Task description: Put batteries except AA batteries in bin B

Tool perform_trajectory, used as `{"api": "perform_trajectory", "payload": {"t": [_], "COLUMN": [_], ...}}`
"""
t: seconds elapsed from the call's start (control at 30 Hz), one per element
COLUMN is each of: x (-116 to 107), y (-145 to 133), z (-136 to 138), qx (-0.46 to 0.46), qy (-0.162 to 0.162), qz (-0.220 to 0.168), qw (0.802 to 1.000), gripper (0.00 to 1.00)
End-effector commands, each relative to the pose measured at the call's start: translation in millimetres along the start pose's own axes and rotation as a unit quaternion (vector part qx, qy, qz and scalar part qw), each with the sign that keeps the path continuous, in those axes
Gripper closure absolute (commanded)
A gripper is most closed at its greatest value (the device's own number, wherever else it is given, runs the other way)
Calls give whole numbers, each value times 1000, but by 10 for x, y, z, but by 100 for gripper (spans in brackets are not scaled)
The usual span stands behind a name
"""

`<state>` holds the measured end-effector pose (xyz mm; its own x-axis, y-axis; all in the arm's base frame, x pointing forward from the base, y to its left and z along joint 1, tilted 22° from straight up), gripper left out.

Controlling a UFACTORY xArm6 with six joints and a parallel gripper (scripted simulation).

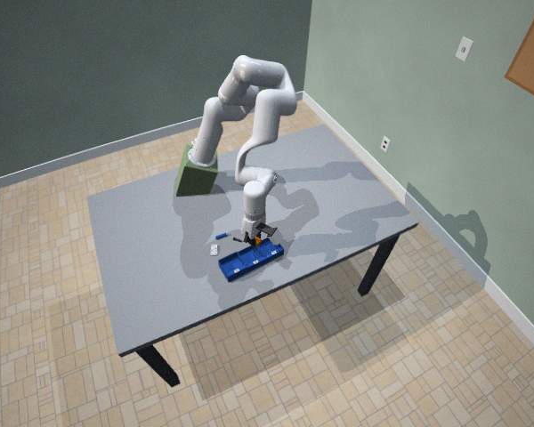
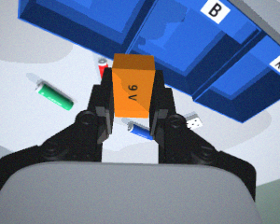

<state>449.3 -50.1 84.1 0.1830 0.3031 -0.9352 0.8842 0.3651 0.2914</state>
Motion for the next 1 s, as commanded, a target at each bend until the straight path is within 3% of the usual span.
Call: {"api": "perform_trajectory", "payload": {"t": [0.0, 0.1, 0.4, 0.9, 0.97], "x": [3, 5, 5, 5, 5], "y": [47, 63, 68, 76, 76], "z": [296, 433, 427, 430, 430], "qx": [-78, -120, -217, -438, -438], "qy": [2, 0, -3, 0, 0], "qz": [5, 4, 0, -3, -3], "qw": [997, 993, 976, 899, 899], "gripper": [100, 100, 100, 100, 100]}}
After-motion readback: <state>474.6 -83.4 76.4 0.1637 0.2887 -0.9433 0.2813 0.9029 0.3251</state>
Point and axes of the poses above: the point where the finger pads meet when closed, its own x axis out along the fingers, its own z axis across the jaws, y = z × x, the point moved 8 cm from there along -x, back along the fingers, and after that the axes turned 4 degrees about -x, right-handed, at the moved point
